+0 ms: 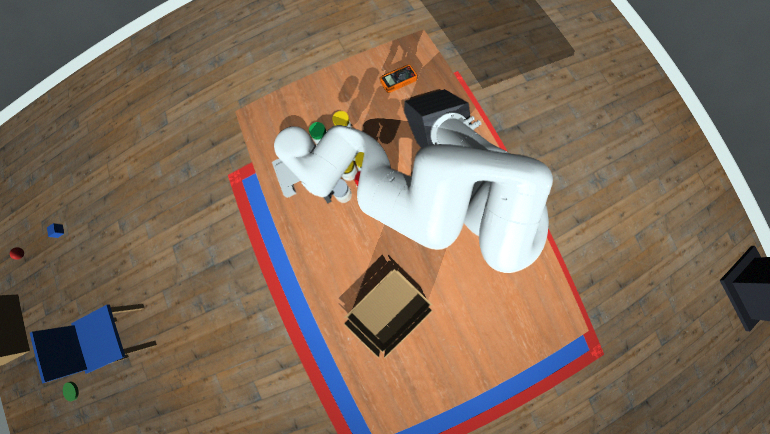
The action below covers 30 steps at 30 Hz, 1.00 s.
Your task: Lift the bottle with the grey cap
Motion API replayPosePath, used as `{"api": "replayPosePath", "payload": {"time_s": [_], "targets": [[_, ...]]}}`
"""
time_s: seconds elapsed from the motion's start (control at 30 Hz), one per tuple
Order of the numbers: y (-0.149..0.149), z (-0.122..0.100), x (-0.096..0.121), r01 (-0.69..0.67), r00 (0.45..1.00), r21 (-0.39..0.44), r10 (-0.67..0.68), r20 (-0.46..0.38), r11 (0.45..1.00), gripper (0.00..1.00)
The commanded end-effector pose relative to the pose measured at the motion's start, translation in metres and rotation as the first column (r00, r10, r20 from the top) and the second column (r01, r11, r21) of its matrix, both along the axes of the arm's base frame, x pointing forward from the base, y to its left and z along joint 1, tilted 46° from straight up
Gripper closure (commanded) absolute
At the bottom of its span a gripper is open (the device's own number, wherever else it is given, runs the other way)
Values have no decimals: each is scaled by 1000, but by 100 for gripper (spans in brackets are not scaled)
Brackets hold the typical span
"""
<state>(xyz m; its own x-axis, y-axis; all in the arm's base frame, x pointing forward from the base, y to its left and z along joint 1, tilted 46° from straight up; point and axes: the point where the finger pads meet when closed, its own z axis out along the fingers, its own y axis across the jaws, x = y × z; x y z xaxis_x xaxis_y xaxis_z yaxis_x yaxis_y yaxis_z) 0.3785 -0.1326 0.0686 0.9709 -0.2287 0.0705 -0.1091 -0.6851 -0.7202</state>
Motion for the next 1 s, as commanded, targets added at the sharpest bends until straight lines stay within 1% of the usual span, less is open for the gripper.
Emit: {"api": "replayPosePath", "payload": {"time_s": [0.0,0.1,0.13,0.43,0.7,0.97], "targets": [[0,-4,4,6,1000,-5,-6,6,1000,21],[0,-4,4,6,1000,-5,-6,6,1000,21],[4,-7,3,4,1000,-4,-4,3,1000,21],[44,-44,12,4,1000,-7,-4,1,1000,21],[43,-42,10,1,1000,-5,-1,-1,1000,21],[43,-45,11,2,1000,-8,-2,1,1000,21]]}}
